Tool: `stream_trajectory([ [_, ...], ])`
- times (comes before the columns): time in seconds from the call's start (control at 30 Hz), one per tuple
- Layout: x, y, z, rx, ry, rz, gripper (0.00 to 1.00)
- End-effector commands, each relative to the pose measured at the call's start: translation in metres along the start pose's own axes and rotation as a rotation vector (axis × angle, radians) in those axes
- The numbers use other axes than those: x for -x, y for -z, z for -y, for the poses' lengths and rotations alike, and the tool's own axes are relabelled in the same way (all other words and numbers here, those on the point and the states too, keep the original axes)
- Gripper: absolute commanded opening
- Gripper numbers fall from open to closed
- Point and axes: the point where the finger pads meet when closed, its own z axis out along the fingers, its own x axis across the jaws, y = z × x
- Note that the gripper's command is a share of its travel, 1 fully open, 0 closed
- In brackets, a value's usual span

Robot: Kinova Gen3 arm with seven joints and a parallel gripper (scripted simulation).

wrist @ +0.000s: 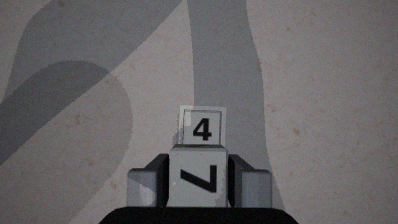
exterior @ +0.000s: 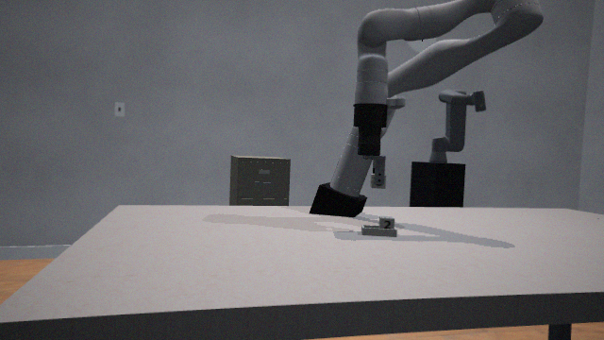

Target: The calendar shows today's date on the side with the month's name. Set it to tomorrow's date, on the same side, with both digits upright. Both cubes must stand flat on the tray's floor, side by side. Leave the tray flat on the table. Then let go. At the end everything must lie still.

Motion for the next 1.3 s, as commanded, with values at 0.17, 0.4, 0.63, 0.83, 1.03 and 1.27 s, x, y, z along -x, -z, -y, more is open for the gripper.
stream_trajectory([
  [0.17, -0.001, 0.003, -0.009, 0.001, -0.030, -0.011, 0.60],
  [0.4, -0.001, 0.003, -0.009, 0.001, -0.030, -0.011, 0.60],
  [0.63, -0.001, -0.004, -0.009, 0.001, -0.030, -0.010, 0.60],
  [0.83, -0.002, -0.014, -0.010, 0.001, -0.030, -0.010, 0.60],
  [1.03, -0.002, -0.034, -0.010, 0.002, -0.030, -0.010, 0.60],
  [1.27, -0.002, -0.049, -0.010, 0.002, -0.030, -0.010, 0.60],
])
